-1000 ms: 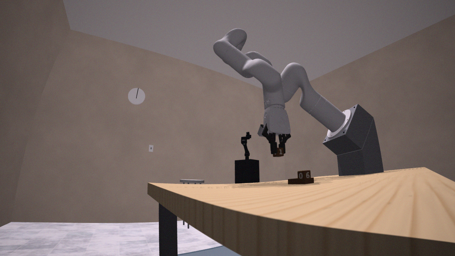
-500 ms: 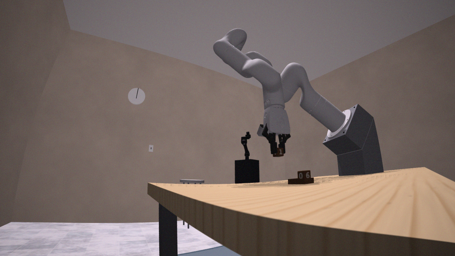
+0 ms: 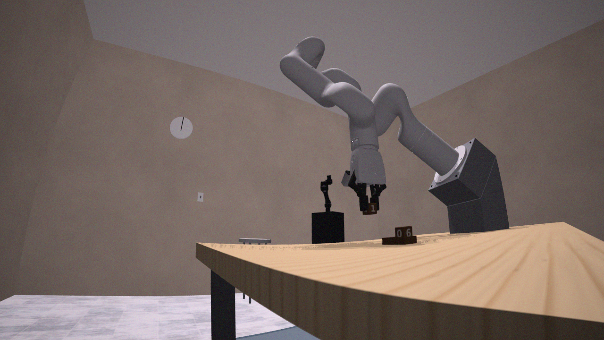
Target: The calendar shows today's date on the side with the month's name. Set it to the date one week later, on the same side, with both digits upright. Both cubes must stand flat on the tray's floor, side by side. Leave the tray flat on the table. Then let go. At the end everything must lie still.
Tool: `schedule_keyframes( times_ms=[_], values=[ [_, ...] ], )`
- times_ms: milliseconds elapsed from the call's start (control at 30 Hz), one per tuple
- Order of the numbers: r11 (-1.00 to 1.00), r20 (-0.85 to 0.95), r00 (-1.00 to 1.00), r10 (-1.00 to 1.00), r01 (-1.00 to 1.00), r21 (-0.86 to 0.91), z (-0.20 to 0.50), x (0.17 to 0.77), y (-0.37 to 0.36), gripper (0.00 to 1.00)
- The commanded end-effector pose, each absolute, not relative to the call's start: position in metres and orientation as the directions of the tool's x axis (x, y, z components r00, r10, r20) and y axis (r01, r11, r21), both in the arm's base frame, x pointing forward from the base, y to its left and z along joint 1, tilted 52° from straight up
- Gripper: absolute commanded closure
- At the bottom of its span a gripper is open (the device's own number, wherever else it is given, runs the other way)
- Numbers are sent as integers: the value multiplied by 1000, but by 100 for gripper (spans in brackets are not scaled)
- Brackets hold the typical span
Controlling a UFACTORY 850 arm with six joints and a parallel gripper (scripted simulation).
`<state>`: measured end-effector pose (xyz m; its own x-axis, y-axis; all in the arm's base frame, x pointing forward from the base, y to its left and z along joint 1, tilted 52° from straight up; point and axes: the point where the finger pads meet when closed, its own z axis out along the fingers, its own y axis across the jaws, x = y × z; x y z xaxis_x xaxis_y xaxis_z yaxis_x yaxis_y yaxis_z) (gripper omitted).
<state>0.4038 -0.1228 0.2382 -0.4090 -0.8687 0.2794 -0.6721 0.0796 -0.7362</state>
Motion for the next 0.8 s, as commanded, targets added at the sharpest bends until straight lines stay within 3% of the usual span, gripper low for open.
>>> schedule_keyframes(
  times_ms=[0,767],
  values=[
    [78,279,-408,-869,-670,-738,223,419,-134,73],
    [78,279,-408,-869,-670,-738,191,452,-160,73]
  ],
)
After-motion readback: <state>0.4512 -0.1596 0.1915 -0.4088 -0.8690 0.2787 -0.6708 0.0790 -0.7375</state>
